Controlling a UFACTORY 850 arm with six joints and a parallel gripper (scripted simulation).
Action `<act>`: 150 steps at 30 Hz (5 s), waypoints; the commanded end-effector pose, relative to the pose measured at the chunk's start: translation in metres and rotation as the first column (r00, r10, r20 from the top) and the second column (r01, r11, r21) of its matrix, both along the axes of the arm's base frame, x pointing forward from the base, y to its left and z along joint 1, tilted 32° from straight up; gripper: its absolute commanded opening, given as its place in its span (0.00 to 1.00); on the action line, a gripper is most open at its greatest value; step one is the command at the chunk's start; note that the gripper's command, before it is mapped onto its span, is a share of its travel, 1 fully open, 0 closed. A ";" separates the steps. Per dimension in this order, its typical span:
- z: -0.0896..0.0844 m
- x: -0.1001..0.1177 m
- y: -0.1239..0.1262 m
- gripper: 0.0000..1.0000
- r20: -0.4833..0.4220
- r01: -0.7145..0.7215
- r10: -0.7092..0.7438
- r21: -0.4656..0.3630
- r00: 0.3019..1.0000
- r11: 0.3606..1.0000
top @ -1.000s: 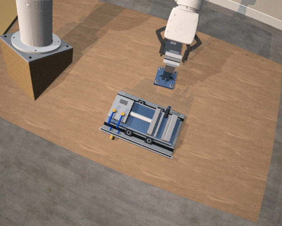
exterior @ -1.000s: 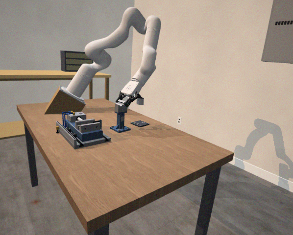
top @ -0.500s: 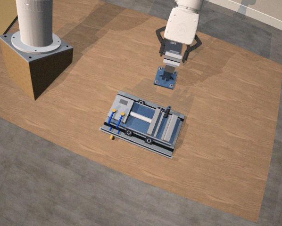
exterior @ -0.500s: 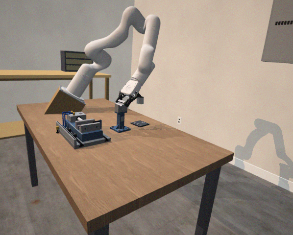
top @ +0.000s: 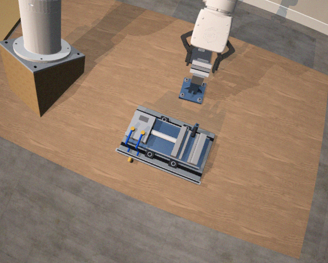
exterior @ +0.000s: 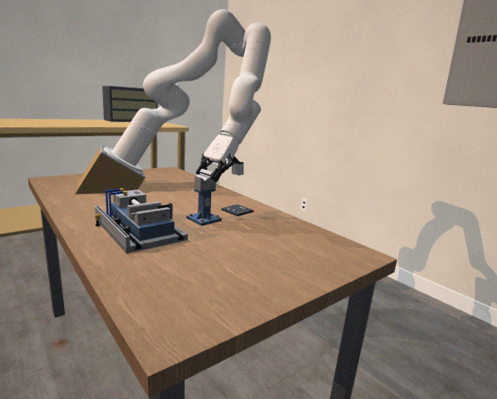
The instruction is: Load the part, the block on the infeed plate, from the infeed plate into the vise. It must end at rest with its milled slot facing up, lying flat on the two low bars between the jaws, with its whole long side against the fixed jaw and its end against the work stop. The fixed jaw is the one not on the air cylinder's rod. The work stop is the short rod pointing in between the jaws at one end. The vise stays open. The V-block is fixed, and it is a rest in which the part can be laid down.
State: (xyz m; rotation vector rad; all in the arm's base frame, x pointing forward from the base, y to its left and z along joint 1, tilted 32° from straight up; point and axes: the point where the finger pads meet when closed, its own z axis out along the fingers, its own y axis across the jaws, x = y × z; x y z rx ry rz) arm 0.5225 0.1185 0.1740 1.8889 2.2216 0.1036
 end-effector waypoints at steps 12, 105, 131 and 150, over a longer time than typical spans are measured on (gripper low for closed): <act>0.001 0.001 -0.001 0.89 -0.010 -0.011 0.011 0.056 1.000 0.998; -0.002 0.003 -0.008 0.89 -0.064 -0.091 0.188 0.695 0.980 0.713; -0.004 0.004 -0.011 0.89 -0.042 -0.084 0.275 0.899 0.960 0.429; -0.006 0.004 -0.012 0.89 -0.021 -0.068 0.314 0.961 0.949 0.269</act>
